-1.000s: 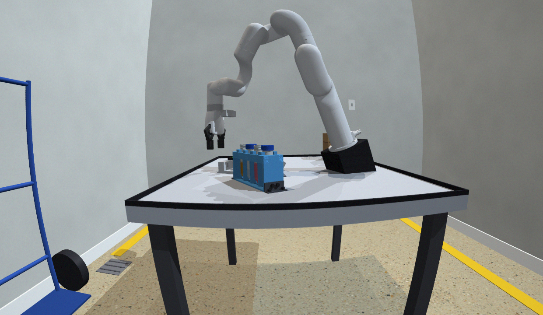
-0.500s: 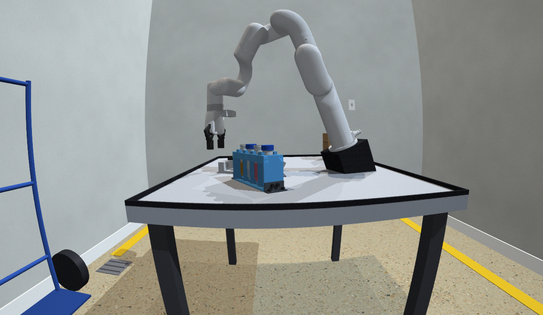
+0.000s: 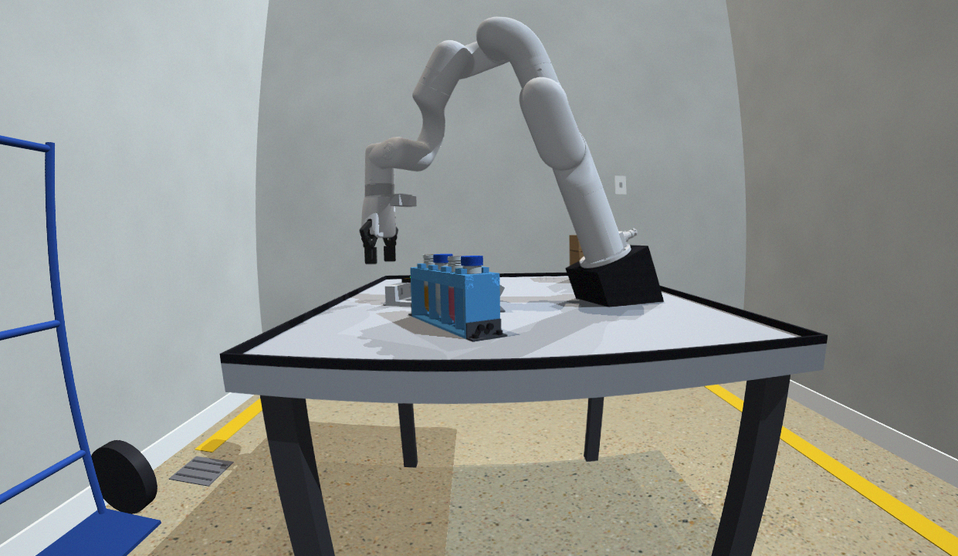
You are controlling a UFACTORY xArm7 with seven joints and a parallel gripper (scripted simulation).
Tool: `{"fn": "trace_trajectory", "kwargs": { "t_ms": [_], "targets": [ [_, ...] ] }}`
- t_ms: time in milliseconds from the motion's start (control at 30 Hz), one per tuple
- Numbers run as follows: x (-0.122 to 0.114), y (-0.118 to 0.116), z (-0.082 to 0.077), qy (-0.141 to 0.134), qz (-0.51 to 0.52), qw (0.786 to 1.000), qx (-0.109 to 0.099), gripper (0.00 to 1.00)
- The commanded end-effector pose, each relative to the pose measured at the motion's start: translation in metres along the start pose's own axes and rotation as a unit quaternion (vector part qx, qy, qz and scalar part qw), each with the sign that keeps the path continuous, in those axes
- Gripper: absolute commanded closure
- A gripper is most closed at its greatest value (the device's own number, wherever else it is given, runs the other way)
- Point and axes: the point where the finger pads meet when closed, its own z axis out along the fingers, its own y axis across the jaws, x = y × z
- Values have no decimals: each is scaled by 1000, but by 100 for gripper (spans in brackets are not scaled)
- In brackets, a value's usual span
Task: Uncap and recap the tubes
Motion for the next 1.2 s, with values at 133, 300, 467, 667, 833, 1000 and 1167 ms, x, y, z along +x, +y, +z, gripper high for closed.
{"fn": "trace_trajectory", "kwargs": {
  "t_ms": [133, 300, 467, 667, 833, 1000, 1167],
  "targets": [
    [-1, 0, -1, -2, 0, 1000, 0, 0],
    [-1, 0, -1, -2, 0, 1000, 0, 0],
    [-1, 0, -1, -2, 0, 1000, 0, 0],
    [19, -1, -15, -2, 0, 1000, 0, 54],
    [44, -3, -31, -2, 0, 1000, 0, 54],
    [64, -4, -44, -2, 0, 1000, 0, 54],
    [82, -5, -56, -2, 0, 1000, 0, 54]
  ]
}}
